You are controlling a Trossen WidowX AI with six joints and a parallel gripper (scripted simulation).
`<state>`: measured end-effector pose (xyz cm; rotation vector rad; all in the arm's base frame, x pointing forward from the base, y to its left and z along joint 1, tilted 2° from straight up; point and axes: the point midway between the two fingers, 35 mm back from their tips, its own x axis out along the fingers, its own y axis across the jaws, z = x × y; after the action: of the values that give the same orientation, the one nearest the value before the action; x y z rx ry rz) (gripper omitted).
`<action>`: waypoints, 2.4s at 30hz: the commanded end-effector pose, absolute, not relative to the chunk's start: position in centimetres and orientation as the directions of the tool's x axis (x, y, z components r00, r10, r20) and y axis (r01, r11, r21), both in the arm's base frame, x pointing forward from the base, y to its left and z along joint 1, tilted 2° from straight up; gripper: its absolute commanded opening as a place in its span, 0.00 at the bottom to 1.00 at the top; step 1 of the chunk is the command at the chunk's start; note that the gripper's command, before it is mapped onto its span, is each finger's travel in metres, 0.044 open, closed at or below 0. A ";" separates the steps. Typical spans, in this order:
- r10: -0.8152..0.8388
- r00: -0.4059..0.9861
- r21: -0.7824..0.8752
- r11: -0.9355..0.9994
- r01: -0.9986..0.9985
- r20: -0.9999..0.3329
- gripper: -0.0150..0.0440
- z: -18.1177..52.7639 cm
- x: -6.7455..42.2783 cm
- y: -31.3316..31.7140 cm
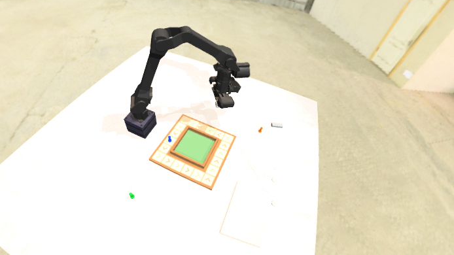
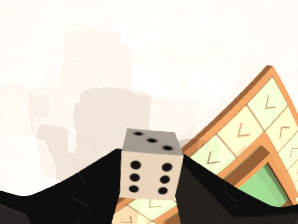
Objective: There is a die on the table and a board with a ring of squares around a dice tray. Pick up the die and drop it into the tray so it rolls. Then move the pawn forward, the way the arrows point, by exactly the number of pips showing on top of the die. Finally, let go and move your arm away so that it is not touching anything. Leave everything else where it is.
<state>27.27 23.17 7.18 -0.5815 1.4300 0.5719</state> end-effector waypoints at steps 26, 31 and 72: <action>0.003 0.059 -0.019 0.932 -0.362 -0.998 0.25 7.5 28.8 10.8; 0.000 0.060 -0.016 0.961 -0.277 -0.998 0.25 6.9 28.6 8.0; 0.065 0.770 -0.011 0.996 -0.093 -0.634 0.25 4.2 28.5 2.9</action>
<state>28.86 2.97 4.21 -0.0502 0.8535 0.0870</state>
